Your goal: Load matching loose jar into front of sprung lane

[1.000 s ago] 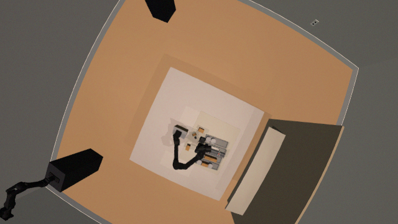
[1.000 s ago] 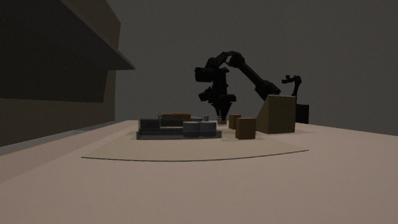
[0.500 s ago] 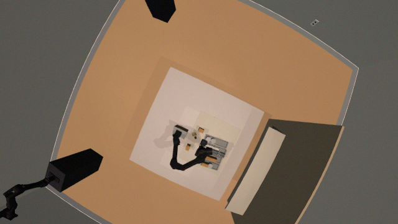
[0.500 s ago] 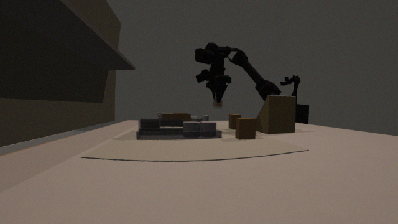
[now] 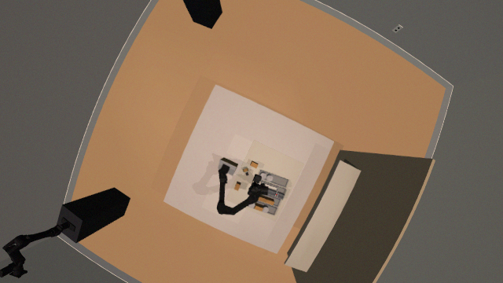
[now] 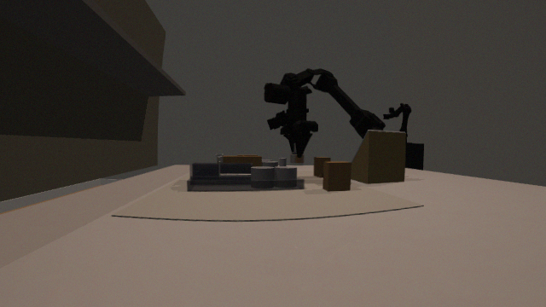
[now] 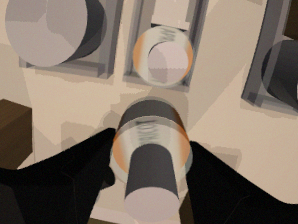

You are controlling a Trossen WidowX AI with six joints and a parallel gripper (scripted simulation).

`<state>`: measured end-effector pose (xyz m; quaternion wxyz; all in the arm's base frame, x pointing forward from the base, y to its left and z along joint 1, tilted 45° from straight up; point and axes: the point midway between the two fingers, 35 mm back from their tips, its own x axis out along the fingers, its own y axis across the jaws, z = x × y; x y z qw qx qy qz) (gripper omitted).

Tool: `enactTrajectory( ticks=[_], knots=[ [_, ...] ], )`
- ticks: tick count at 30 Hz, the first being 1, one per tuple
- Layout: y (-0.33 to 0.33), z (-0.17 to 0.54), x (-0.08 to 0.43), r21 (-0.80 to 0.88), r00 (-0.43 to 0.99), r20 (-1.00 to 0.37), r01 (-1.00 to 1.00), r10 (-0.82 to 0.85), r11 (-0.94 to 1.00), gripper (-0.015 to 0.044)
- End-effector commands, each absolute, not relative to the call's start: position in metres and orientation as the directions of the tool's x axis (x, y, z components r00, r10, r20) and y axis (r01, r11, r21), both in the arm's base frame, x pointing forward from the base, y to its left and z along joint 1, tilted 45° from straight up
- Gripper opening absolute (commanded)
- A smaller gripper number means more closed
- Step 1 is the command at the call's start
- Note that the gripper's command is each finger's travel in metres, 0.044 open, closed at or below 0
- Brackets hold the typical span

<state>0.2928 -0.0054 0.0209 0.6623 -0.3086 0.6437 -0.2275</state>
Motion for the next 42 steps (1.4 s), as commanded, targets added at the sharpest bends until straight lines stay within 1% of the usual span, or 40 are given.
enactTrajectory(
  ticks=[1,6,42],
  knots=[
    [-0.012,0.014,0.292,-0.707,0.063,-0.707,-0.107,-0.705,0.699,0.0000],
    [-0.022,0.005,0.293,-0.708,0.063,-0.706,-0.106,-0.706,0.698,0.0000],
    [-0.021,0.004,0.305,-0.708,0.063,-0.706,-0.106,-0.706,0.699,0.0000]
  ],
)
